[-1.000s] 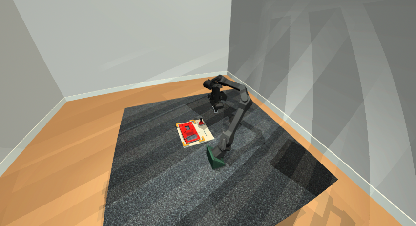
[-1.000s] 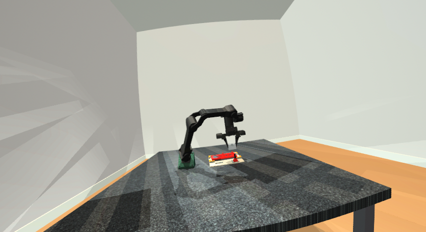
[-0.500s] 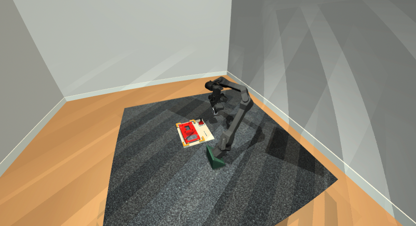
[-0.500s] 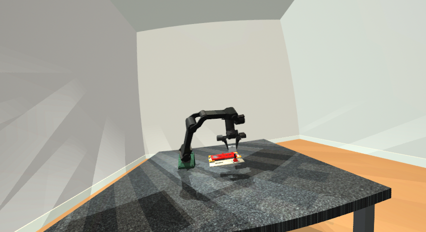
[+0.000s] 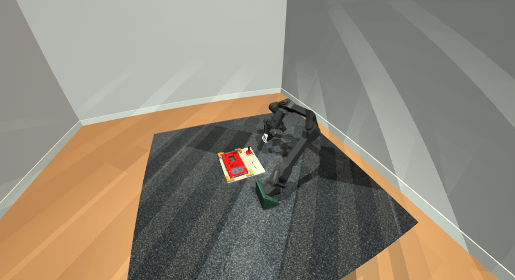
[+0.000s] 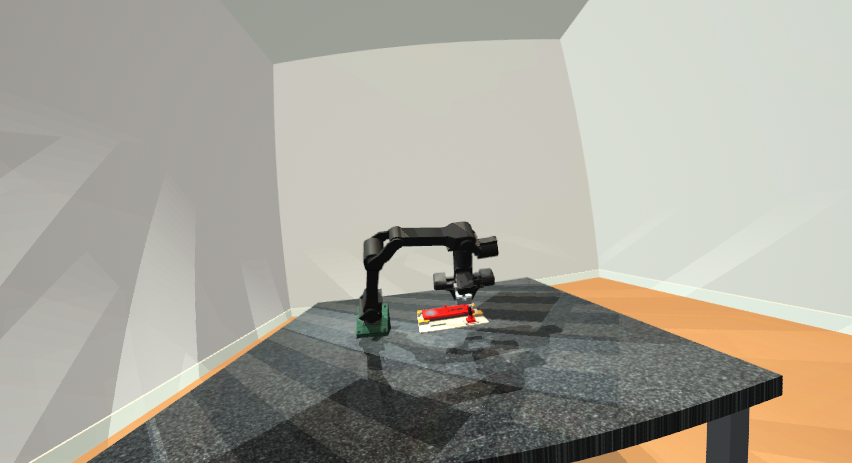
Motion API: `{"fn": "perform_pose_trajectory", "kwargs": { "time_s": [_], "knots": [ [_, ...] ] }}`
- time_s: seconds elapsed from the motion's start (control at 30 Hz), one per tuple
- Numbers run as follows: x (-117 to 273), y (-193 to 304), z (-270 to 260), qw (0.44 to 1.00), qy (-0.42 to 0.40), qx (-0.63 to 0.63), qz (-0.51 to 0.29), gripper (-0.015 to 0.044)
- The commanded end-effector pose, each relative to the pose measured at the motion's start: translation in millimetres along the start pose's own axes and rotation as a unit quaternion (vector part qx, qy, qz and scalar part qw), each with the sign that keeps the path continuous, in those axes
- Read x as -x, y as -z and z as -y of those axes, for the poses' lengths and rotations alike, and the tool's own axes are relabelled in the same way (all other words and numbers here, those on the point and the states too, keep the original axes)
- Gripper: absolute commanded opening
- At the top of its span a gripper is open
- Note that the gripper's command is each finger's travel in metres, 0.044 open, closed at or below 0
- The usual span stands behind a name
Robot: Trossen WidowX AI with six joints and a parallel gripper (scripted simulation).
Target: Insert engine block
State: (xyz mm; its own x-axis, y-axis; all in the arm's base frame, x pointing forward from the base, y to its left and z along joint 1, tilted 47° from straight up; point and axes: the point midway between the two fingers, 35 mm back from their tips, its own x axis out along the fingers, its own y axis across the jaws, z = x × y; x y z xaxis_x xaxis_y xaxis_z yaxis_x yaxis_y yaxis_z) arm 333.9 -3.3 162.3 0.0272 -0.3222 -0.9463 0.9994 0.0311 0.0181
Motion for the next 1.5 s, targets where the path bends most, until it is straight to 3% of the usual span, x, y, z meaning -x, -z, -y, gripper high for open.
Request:
{"fn": "perform_pose_trajectory", "kwargs": {
  "time_s": [0.0,0.13,0.43,0.63,1.47],
  "knots": [
    [2,-4,-2,0.998,-0.007,0.003,-0.065,0.0],
    [5,-9,-3,0.993,-0.016,0.005,-0.12,0.0],
    [4,-10,-3,0.991,-0.016,0.005,-0.129,0.0],
    [-6,-19,-2,0.982,-0.016,0.006,-0.188,0.0],
    [-52,-43,-4,0.982,-0.017,0.006,-0.19,0.0]
  ]
}}
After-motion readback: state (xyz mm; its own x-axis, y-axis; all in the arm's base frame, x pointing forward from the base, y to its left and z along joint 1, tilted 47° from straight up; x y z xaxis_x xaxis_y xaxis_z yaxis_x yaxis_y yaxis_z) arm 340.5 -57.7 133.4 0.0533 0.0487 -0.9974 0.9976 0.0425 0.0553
